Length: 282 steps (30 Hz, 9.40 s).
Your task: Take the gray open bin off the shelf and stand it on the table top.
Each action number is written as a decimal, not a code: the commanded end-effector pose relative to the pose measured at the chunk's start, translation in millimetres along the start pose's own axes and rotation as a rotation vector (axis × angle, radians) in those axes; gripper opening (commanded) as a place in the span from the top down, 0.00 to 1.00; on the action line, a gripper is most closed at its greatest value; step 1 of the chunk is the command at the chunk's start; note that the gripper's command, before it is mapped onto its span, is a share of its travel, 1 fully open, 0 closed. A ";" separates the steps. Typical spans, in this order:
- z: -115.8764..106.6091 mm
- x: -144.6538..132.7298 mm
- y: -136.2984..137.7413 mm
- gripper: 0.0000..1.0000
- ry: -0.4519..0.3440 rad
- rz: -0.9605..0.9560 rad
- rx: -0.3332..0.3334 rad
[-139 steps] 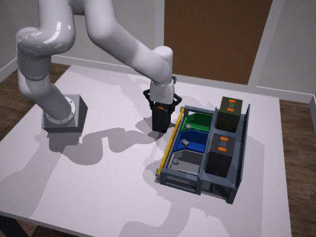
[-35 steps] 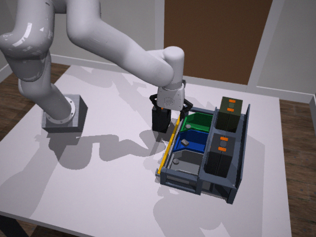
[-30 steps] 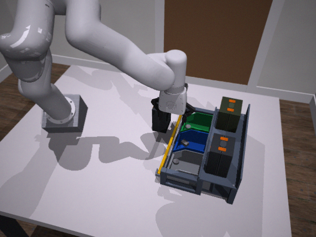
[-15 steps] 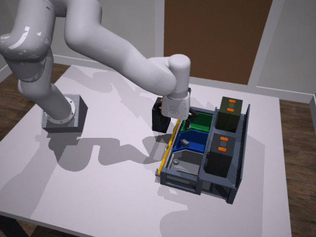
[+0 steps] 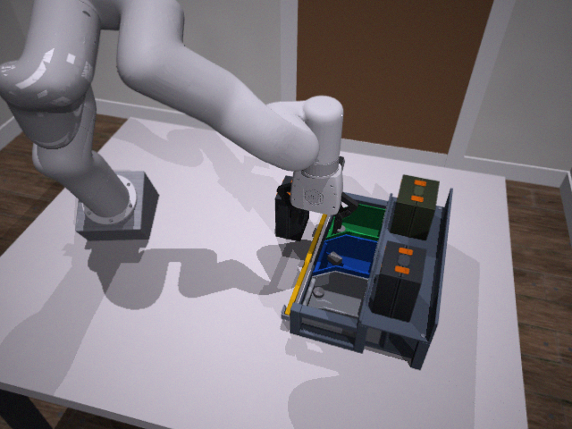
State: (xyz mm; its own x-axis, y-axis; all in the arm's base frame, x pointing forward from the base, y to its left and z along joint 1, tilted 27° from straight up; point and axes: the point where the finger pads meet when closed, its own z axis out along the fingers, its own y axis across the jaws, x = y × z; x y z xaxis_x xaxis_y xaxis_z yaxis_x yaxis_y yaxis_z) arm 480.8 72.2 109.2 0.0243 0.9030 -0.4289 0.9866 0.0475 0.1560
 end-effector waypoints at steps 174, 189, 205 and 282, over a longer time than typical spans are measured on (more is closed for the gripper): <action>71.8 8.6 -4.7 0.53 0.001 0.001 -0.004; 79.7 8.6 -4.7 0.53 0.001 0.001 -0.004; 81.5 8.6 -4.6 1.00 0.001 0.001 -0.004; 71.5 8.6 -4.6 1.00 0.001 0.000 -0.004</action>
State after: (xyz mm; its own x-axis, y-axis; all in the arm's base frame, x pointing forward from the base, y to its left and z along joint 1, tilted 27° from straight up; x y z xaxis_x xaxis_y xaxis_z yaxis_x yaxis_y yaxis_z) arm 486.9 48.2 39.4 0.0241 0.9030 -0.4289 0.9866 0.0477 0.1560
